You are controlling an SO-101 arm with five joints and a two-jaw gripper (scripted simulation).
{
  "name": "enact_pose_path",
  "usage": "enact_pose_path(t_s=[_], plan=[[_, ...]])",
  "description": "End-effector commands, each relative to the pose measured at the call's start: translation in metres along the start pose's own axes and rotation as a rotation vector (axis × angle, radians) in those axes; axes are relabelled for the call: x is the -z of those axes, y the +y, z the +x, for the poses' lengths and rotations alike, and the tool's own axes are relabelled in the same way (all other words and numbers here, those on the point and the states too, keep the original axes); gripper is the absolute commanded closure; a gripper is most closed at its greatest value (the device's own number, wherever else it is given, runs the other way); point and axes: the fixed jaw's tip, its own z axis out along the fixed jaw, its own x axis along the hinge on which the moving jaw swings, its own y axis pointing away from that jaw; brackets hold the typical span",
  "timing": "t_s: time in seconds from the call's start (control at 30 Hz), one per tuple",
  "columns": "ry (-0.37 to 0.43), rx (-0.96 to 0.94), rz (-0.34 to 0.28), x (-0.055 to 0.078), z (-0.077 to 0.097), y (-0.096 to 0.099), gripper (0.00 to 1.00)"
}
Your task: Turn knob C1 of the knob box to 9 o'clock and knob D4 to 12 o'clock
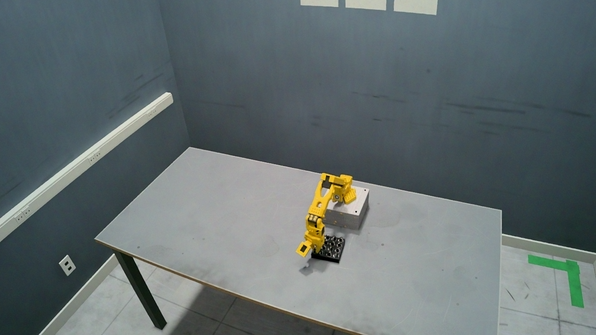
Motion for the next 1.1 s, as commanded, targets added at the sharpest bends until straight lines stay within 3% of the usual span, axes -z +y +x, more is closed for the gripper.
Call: enact_pose_path(t_s=[0.0, 1.07], plan=[[0.007, 0.058, 0.0, -0.0007, 0.0014, -0.0028, 0.99], [0.007, 0.547, -0.001, -0.0007, 0.0041, -0.0036, 0.99]])
